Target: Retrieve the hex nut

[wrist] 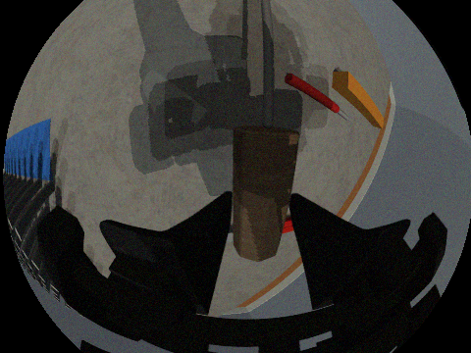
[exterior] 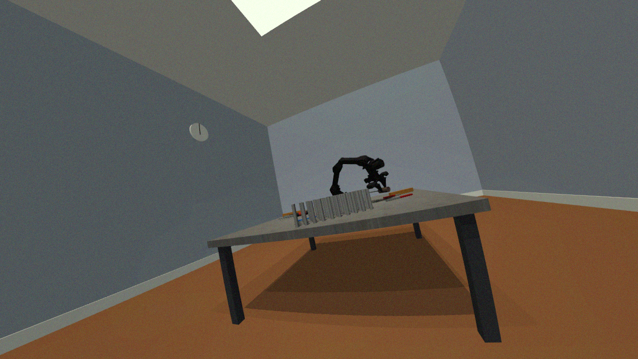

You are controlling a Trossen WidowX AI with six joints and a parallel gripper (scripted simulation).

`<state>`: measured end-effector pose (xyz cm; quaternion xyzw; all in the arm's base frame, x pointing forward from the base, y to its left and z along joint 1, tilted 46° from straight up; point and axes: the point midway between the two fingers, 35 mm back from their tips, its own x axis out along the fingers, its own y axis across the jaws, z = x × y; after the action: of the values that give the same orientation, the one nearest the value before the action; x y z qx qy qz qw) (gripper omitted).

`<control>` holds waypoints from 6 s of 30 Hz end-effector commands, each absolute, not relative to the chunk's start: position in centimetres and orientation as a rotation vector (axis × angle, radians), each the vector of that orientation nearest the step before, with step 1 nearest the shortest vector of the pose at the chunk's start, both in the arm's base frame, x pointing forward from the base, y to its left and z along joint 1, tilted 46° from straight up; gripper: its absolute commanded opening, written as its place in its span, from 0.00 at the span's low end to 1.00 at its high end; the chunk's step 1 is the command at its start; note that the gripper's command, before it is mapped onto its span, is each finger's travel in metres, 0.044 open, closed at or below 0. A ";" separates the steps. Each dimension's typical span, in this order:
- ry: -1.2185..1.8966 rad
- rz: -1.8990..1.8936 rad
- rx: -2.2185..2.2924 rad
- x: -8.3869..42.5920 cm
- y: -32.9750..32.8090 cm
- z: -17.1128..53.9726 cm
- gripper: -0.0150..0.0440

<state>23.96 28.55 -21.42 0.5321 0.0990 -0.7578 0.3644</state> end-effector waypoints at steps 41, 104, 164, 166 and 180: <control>-0.128 -1.944 1.878 21.1 25.7 -19.2 0.25; -0.079 -1.966 1.959 21.7 21.3 -23.7 0.25; 0.060 -2.003 2.174 21.7 21.2 -23.8 0.25; 0.064 -2.004 2.181 21.7 21.2 -23.8 0.25; 0.072 -2.006 2.192 21.9 21.7 -23.7 0.79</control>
<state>21.84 21.84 -23.71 0.7341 0.0267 -0.6735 0.0827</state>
